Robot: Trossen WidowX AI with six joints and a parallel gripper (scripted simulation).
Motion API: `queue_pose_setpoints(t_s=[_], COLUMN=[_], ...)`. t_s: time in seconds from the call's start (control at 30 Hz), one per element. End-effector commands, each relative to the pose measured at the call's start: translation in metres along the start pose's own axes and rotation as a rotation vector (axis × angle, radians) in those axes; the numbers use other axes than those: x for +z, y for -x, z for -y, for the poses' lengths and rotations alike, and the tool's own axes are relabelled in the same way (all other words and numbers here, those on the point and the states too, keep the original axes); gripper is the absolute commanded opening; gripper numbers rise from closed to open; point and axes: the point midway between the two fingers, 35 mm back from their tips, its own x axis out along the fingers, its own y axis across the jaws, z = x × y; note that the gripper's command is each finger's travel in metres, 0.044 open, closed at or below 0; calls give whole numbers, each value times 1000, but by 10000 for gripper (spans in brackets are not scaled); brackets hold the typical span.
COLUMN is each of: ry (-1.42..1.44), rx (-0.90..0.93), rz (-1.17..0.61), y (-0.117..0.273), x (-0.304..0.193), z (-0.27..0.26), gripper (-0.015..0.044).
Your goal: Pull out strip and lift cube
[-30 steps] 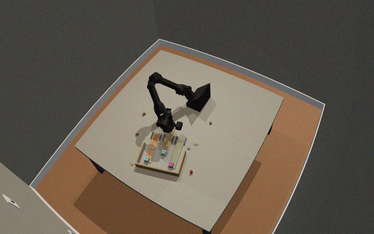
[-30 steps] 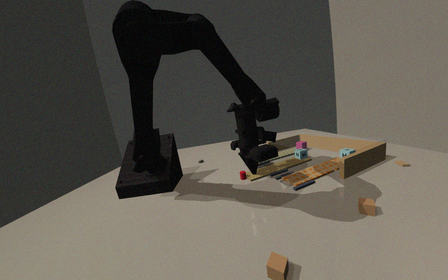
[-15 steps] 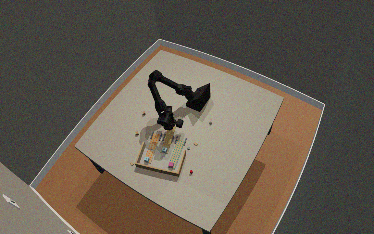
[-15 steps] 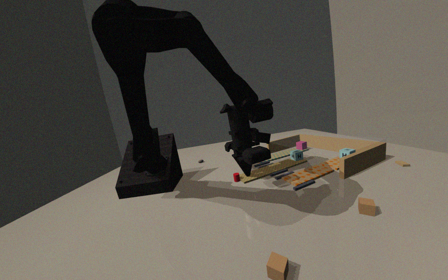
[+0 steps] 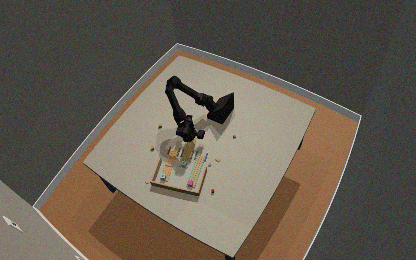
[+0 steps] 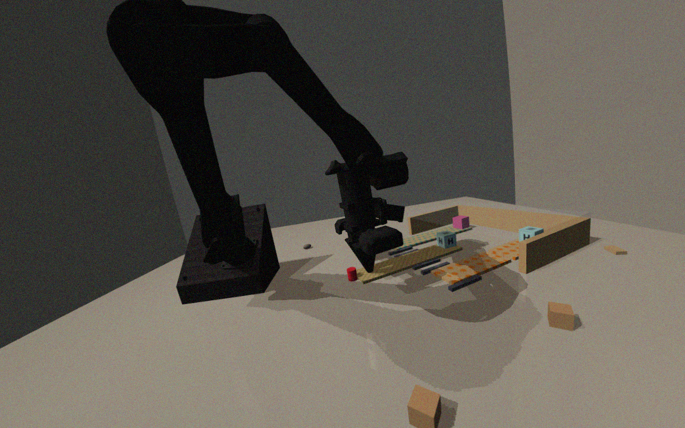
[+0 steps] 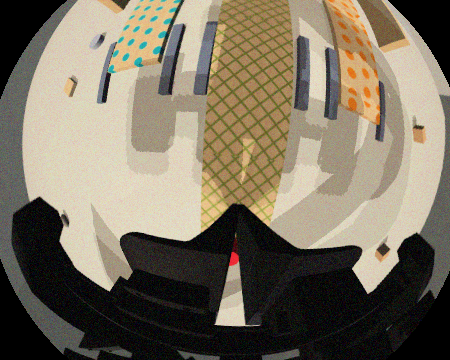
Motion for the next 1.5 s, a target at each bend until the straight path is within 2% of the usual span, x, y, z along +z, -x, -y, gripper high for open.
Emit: queue_pose_setpoints(t_s=[0.0, 0.87, 1.47], ry=[13, 14, 14], rx=[-2, -2, -2], rz=[-24, -26, -26], y=[-5, -4, -4], x=[-15, -51, -52], z=[-2, -3, -3], gripper=[0, 0, 0])
